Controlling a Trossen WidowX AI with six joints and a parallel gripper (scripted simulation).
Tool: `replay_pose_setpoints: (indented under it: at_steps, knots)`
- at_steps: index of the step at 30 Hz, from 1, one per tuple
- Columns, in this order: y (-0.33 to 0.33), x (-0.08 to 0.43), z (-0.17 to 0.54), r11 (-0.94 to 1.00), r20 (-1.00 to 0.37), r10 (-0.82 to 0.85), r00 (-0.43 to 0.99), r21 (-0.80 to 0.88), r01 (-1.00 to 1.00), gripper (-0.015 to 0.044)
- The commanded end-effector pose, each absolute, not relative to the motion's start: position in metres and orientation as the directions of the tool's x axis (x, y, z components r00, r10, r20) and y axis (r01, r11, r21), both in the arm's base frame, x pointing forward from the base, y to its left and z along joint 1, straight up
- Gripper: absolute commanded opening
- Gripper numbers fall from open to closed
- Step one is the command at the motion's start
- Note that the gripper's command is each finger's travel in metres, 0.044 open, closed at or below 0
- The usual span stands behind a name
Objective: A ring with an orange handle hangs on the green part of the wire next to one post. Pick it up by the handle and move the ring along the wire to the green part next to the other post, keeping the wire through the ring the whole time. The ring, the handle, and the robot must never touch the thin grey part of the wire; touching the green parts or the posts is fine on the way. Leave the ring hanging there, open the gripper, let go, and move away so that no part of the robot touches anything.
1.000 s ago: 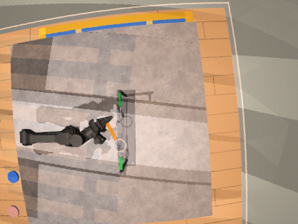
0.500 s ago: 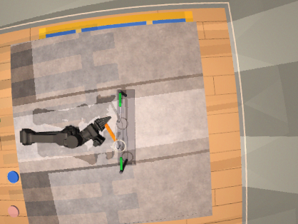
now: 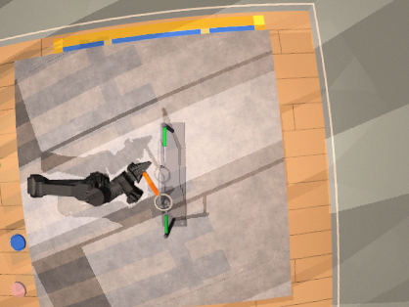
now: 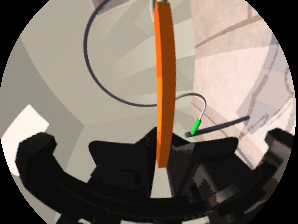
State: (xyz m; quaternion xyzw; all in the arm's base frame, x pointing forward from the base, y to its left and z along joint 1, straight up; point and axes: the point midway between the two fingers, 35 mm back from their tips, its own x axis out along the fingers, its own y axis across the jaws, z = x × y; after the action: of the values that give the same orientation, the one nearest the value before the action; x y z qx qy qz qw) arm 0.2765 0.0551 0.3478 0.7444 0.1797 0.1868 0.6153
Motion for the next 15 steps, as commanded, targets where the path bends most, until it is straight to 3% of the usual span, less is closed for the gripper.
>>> replay_pose_setpoints:
  at_steps: [1,15]
  knots:
    - [0.0548,0.2759,0.3521,-0.156,0.047,0.502,0.864,0.987,0.036,-0.0150]
    - [0.0552,0.2760,0.3460,0.020,-0.069,0.501,0.863,0.997,0.069,-0.0150]
